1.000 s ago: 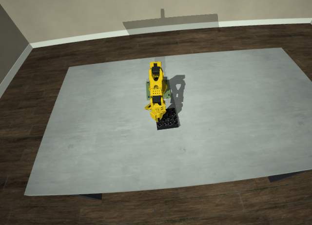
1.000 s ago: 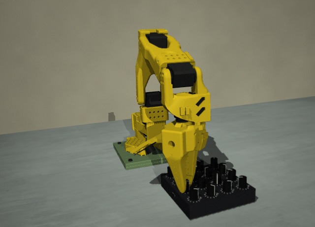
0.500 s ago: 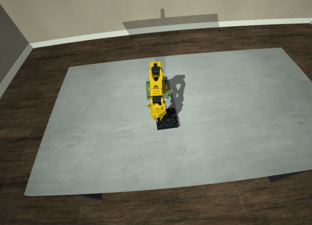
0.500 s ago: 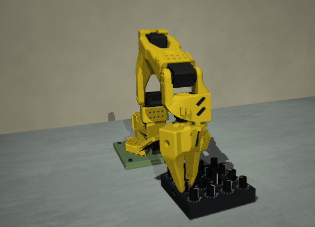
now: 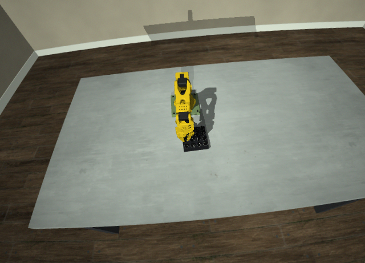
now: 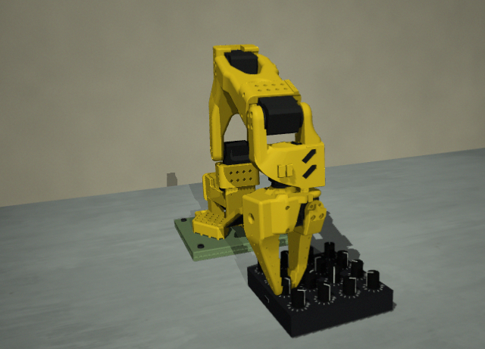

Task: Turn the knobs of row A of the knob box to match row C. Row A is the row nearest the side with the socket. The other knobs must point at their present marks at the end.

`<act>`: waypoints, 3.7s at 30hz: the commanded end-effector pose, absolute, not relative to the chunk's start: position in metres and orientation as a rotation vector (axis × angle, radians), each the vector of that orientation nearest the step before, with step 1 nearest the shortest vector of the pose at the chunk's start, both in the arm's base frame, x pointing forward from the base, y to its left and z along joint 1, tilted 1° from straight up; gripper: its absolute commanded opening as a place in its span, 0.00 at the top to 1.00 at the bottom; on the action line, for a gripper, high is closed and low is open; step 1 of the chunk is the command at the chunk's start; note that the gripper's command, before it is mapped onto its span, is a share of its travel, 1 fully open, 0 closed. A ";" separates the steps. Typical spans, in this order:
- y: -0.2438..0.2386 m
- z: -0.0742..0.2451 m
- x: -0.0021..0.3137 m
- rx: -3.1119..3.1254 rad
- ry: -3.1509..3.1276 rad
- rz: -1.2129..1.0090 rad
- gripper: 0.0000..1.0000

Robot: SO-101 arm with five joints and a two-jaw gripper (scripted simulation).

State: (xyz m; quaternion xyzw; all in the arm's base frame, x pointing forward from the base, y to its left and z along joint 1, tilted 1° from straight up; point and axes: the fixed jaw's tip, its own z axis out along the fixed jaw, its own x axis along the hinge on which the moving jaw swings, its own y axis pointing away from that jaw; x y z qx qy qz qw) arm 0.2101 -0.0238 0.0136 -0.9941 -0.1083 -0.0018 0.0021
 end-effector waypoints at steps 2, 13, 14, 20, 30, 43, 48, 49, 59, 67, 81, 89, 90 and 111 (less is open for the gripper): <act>-0.025 0.011 0.208 -3.134 -0.193 0.017 0.99; -0.025 0.011 0.207 -3.140 0.053 0.017 0.99; -0.025 0.011 0.207 -3.140 0.081 0.017 0.99; -0.025 0.011 0.206 -3.132 0.245 0.017 0.99; -0.025 0.011 0.205 -3.108 0.463 0.017 0.99; -0.025 0.011 0.204 -3.050 0.759 0.017 0.99; -0.024 0.011 0.204 -3.015 0.891 0.017 0.99; -0.024 0.011 0.204 -3.007 0.918 0.017 0.99; -0.024 0.011 0.203 -2.945 1.103 0.017 0.99; -0.024 0.011 0.203 -2.934 1.131 0.017 0.99; -0.024 0.011 0.203 -2.926 1.151 0.017 0.99; -0.024 0.011 0.203 -2.926 1.151 0.017 0.99; -0.024 0.011 0.203 -2.926 1.151 0.017 0.99; -0.025 0.011 0.202 -2.926 1.151 0.017 0.95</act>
